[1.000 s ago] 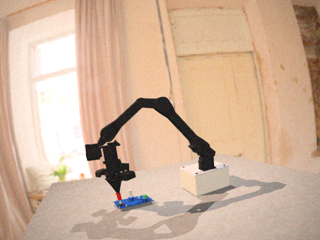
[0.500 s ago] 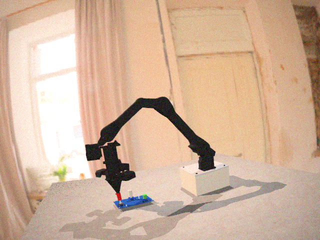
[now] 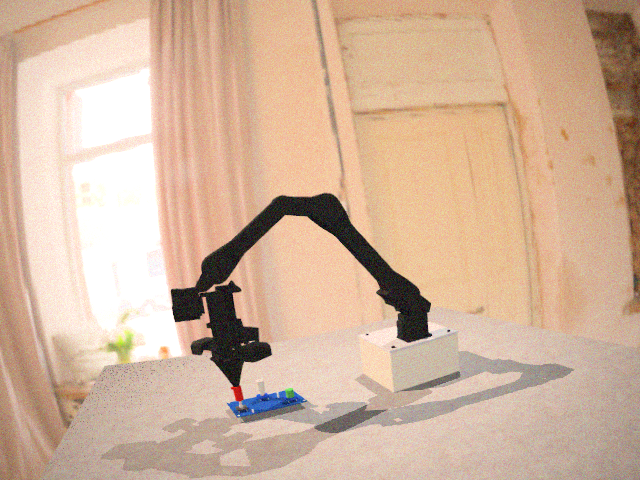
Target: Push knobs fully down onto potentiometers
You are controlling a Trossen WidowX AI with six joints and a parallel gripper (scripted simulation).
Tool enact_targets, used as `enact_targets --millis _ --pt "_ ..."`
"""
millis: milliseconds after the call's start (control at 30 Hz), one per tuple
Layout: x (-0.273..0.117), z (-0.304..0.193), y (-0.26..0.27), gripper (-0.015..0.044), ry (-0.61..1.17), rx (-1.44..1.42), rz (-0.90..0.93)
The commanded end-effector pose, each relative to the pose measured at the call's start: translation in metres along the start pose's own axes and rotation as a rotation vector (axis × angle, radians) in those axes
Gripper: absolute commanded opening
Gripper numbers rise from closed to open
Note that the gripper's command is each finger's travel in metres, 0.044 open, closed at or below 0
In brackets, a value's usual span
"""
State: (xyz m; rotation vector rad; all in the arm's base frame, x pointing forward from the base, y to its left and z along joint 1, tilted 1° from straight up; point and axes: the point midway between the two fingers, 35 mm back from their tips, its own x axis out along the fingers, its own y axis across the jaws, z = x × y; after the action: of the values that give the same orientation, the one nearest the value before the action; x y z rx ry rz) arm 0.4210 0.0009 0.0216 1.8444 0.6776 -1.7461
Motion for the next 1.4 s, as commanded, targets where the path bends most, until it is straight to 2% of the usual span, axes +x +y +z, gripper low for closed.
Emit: enact_targets --millis 0,1367 --pt "0.006 -0.001 0.0 0.0 0.0 0.004 -0.004" --pt "0.019 -0.001 0.0 0.0 0.0 0.004 -0.004"
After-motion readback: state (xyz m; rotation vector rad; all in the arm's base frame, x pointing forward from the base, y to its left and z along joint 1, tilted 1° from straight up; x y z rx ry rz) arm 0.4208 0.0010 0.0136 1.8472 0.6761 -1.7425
